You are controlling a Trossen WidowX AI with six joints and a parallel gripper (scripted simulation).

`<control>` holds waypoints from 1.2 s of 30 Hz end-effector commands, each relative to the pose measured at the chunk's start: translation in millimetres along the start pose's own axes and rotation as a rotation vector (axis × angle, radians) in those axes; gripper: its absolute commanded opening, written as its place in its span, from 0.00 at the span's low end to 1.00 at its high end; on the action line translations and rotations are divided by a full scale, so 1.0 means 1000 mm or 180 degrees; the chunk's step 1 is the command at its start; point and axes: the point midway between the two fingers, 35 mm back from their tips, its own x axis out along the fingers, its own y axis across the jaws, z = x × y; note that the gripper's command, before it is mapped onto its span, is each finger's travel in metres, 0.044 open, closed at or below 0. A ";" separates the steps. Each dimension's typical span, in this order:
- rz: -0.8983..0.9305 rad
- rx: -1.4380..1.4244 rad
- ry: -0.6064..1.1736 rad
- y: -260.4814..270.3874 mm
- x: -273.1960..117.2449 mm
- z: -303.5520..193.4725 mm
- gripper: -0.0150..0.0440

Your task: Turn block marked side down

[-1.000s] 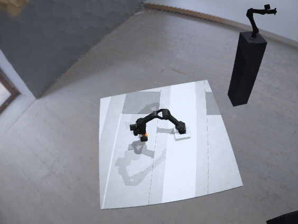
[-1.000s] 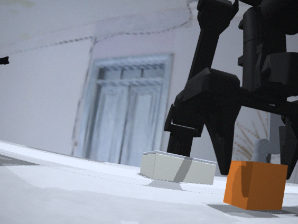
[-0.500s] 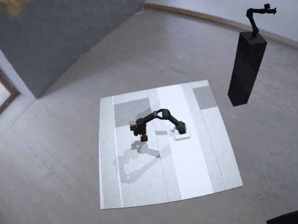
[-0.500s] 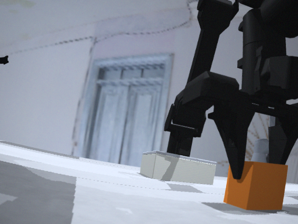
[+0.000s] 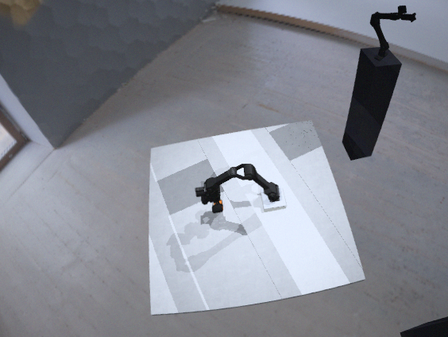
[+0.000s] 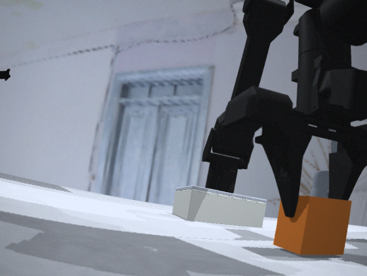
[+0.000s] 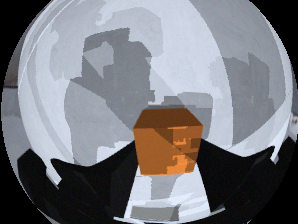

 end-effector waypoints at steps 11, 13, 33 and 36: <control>-0.0009 0.0007 -0.0227 -0.001 -0.022 0.004 0.25; -0.0009 0.0009 -0.0325 -0.001 -0.021 0.005 0.25; -0.0009 0.0008 -0.1296 -0.001 -0.016 0.003 0.25; -0.0010 0.0006 -0.1441 -0.001 -0.017 0.002 0.25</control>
